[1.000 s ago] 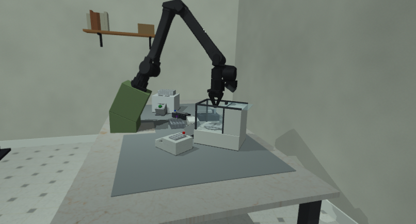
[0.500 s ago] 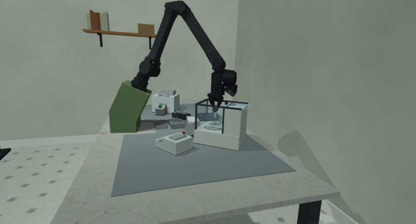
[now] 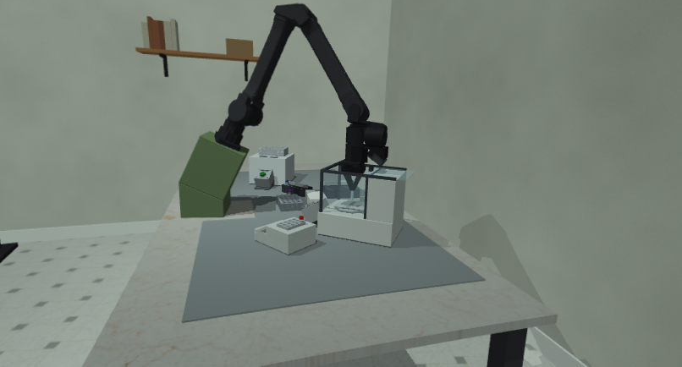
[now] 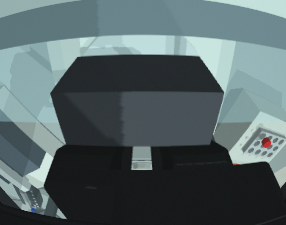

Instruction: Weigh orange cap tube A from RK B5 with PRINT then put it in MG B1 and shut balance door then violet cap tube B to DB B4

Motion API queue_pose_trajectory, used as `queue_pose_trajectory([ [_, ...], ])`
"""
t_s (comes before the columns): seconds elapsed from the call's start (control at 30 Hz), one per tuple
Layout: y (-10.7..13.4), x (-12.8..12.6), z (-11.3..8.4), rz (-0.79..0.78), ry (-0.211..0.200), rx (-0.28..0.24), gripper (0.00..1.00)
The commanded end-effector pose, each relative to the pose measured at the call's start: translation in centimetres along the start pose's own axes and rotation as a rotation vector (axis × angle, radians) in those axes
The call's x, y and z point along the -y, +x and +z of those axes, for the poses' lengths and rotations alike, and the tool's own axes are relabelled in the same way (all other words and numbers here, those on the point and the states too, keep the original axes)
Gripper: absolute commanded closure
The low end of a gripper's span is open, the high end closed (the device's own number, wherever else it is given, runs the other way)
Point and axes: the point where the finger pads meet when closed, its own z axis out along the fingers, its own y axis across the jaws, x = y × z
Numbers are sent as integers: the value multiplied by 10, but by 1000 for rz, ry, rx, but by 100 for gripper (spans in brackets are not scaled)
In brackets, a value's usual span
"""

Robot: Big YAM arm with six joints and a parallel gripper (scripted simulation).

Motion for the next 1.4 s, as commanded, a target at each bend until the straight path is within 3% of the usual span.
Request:
queue_pose_trajectory([
  [0.0, -3, -5, 10, -3, -1, 3, 91],
  [0.27, 1, -5, 24, -4, -1, -3, 91],
  [0.3, 1, -4, 24, -5, 0, -2, 91],
  [0.33, -11, -1, 11, -6, 2, 25, 91],
  [1.37, -11, -1, 11, -6, 2, 25, 91],
])
